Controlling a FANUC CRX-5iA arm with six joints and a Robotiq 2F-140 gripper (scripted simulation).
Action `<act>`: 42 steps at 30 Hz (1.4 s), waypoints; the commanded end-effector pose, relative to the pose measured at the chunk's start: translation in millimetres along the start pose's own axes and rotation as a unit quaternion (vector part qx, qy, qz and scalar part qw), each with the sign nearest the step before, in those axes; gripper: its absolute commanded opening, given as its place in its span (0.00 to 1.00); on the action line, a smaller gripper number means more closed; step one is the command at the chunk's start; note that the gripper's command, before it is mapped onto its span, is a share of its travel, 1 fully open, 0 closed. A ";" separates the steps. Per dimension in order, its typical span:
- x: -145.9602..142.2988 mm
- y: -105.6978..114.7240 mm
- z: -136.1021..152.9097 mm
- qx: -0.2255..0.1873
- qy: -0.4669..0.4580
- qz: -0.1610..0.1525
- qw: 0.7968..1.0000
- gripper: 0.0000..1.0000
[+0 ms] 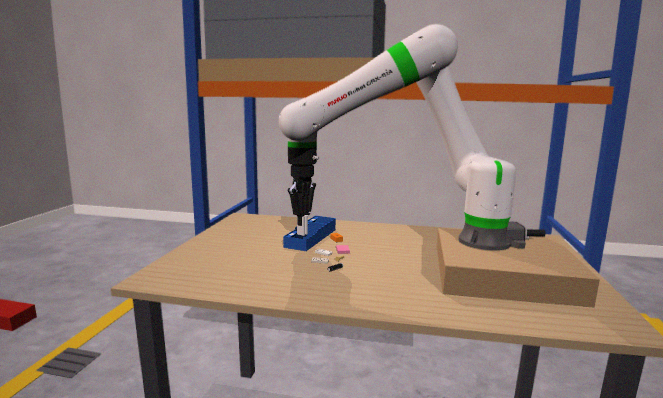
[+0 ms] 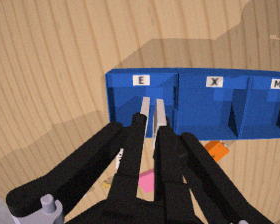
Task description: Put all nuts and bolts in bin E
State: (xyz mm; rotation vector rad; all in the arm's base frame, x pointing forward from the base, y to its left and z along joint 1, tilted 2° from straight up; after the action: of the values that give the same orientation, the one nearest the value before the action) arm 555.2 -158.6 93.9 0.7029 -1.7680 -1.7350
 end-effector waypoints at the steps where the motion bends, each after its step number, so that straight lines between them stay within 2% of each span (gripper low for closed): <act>1: -0.1 3.7 -0.1 0.000 0.000 0.000 1.000 0.05; 4: -0.1 7.7 -0.1 0.000 0.000 0.000 1.000 0.05; 12: -0.1 39.1 -0.1 0.000 0.000 0.000 1.000 0.05; 16: -0.1 39.1 -0.1 0.000 0.000 0.000 1.000 0.05; 29: -0.1 147.4 -0.1 0.000 0.000 0.000 1.000 0.05; 39: -0.1 149.8 -0.1 0.000 0.000 0.000 1.000 0.05; 40: -0.2 145.3 7.0 0.000 0.025 0.000 1.000 0.18; 42: -0.4 136.5 21.1 0.000 0.075 0.000 0.997 0.18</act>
State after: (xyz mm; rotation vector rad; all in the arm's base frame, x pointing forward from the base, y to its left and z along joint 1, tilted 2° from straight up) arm 555.1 -152.2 241.2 0.7219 -1.7505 -1.7181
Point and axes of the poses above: the point where the finger pads meet when closed, its own y axis back along the fingers, its own x axis across the jaws, z = x × y, the point moved 10 cm from there along y, back along the fingers, and after that the axes turned 13 degrees about -y, right-handed, at the moved point
